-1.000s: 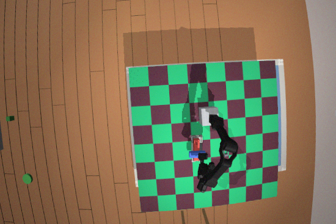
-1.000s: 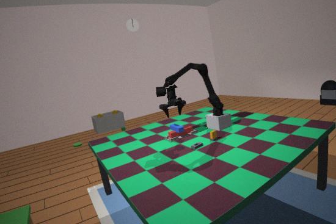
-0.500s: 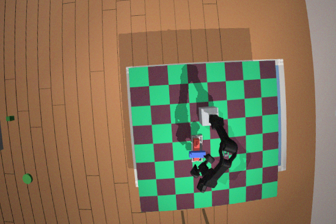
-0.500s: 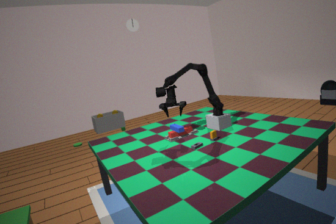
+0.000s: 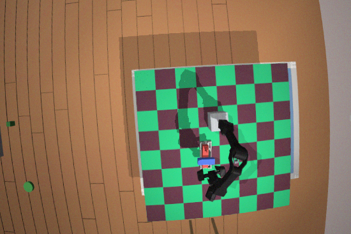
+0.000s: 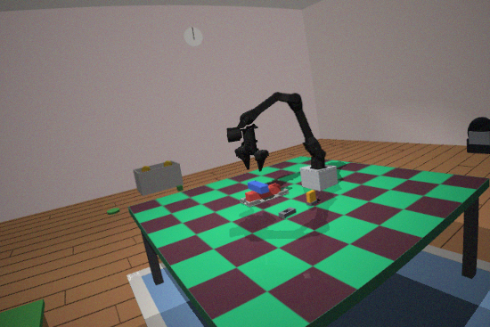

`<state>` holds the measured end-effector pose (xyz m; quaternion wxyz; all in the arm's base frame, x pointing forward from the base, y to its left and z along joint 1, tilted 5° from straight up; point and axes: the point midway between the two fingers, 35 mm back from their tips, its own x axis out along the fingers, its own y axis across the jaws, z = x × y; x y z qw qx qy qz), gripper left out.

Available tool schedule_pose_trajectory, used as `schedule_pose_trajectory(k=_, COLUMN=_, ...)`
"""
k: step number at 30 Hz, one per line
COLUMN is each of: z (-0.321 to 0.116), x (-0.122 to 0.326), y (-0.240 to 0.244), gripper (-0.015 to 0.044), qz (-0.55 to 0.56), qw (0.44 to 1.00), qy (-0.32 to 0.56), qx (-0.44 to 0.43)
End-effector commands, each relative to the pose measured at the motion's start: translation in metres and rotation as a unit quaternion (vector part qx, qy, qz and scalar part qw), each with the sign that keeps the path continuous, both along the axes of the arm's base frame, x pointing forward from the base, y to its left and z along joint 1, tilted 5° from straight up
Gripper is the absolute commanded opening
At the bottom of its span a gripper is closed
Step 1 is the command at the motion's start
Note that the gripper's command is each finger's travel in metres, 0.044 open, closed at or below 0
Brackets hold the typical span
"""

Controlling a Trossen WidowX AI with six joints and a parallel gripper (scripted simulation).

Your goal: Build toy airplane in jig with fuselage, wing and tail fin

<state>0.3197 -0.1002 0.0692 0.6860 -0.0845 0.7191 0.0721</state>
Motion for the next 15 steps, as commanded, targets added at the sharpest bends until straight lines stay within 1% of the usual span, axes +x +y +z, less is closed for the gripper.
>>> schedule_pose_trajectory(k=1, z=0.0, x=0.0, y=-0.001, gripper=0.044, qz=-0.021, qw=1.0, qy=0.001, qx=-0.003)
schedule_pose_trajectory(k=3, z=0.0, x=0.0, y=-0.001, gripper=0.044, qz=-0.021, qw=1.0, qy=0.001, qx=-0.003)
schedule_pose_trajectory(k=5, z=0.0, x=0.0, y=0.011, gripper=0.044, qz=-0.021, qw=1.0, qy=0.0, qx=-0.003)
schedule_pose_trajectory(k=10, z=0.003, x=-0.01, y=0.091, gripper=0.044, qz=-0.021, qw=1.0, qy=-0.002, qx=0.002)
schedule_pose_trajectory(k=15, z=0.003, x=-0.041, y=0.163, gripper=0.044, qz=-0.021, qw=1.0, qy=-0.001, qx=0.006)
